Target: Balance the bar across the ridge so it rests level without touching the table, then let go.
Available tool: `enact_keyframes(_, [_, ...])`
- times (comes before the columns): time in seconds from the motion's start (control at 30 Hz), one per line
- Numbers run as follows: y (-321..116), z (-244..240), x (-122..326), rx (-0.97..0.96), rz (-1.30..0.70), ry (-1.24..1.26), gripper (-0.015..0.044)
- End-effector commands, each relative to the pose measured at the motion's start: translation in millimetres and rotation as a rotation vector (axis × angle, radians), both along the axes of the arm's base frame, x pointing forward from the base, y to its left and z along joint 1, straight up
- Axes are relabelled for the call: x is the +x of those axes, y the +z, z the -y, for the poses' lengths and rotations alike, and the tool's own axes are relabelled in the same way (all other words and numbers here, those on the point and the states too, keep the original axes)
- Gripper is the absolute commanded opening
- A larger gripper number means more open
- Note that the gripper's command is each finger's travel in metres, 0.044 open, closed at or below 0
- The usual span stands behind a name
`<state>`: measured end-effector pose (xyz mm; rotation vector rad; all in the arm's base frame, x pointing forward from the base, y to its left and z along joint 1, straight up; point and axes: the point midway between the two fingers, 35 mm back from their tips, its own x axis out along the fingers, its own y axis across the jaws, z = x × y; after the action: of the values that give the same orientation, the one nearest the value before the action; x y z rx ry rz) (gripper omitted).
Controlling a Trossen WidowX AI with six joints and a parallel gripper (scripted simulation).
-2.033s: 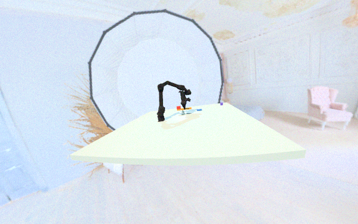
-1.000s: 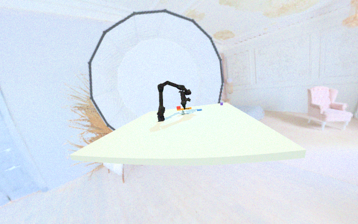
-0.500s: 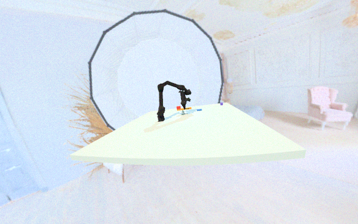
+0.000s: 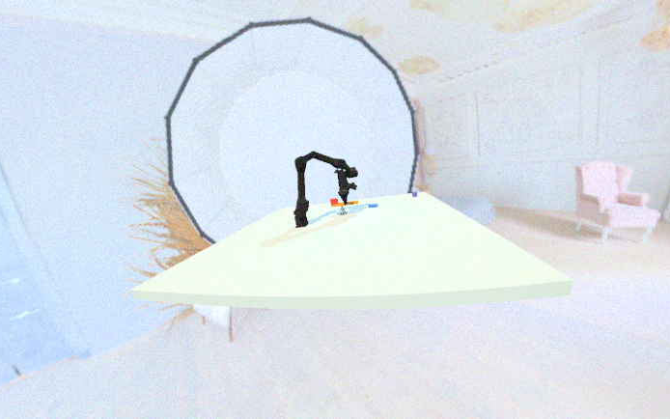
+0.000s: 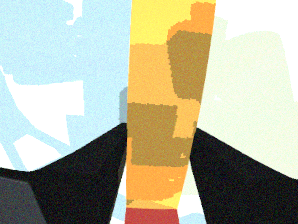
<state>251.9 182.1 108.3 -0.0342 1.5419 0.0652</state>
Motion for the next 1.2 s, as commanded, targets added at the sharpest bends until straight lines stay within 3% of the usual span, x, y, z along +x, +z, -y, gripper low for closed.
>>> enact_keyframes(0.0, [0.2,0.2,-0.2,-0.001,0.000,0.003,0.0000])
enact_keyframes(1.13, [0.0,0.0,0.0,0.000,0.000,0.000,0.0000])
enact_keyframes(1.17, [0.0,0.0,0.0,0.000,0.000,0.000,0.0026])
